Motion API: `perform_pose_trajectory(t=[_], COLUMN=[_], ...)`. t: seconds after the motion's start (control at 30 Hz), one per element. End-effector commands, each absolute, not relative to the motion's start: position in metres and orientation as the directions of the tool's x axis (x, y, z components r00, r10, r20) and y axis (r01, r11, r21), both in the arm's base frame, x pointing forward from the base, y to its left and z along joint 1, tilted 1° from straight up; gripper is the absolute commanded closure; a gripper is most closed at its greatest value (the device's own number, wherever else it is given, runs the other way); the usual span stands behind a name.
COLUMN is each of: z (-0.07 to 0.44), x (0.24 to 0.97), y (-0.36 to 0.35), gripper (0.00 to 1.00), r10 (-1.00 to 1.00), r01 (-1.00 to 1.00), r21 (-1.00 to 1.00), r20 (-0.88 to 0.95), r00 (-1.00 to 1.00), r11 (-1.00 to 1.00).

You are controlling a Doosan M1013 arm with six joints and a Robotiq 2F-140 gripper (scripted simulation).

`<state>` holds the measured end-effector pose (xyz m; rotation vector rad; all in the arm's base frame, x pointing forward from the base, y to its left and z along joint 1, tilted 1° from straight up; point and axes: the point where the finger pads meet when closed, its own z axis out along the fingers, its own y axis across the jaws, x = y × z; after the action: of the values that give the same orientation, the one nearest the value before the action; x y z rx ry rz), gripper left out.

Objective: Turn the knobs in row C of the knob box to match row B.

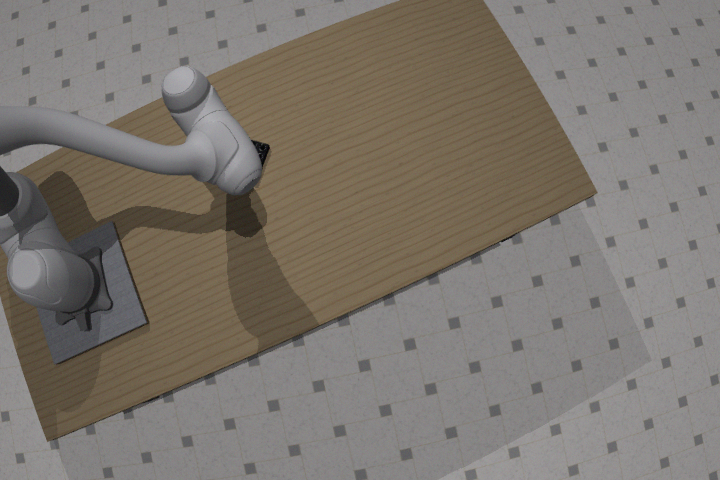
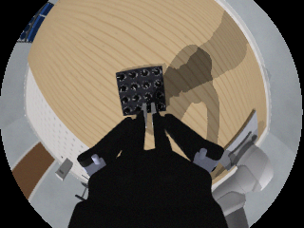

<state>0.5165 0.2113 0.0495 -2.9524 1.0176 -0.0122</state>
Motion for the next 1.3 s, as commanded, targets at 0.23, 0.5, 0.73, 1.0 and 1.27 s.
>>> perform_pose_trajectory(t=[0.23, 0.5, 0.73, 1.0, 1.27], z=[0.0496, 0.0496, 0.0496, 0.0496, 0.0496], x=[0.5165, 0.5165, 0.5165, 0.5165, 0.5165], y=[0.2113, 0.2113, 0.2113, 0.2113, 0.2113], gripper=[0.95, 0.95, 0.95, 0.95, 0.95], r10=[-0.607, -0.570, -0.528, -0.426, -0.318], r01=[-0.606, -0.570, -0.528, -0.425, -0.318], r21=[-0.020, -0.020, -0.020, -0.020, -0.019], r20=[0.002, 0.002, 0.003, 0.006, 0.008], r00=[0.795, 0.821, 0.849, 0.905, 0.948], r11=[-0.795, -0.821, -0.849, -0.905, -0.948])
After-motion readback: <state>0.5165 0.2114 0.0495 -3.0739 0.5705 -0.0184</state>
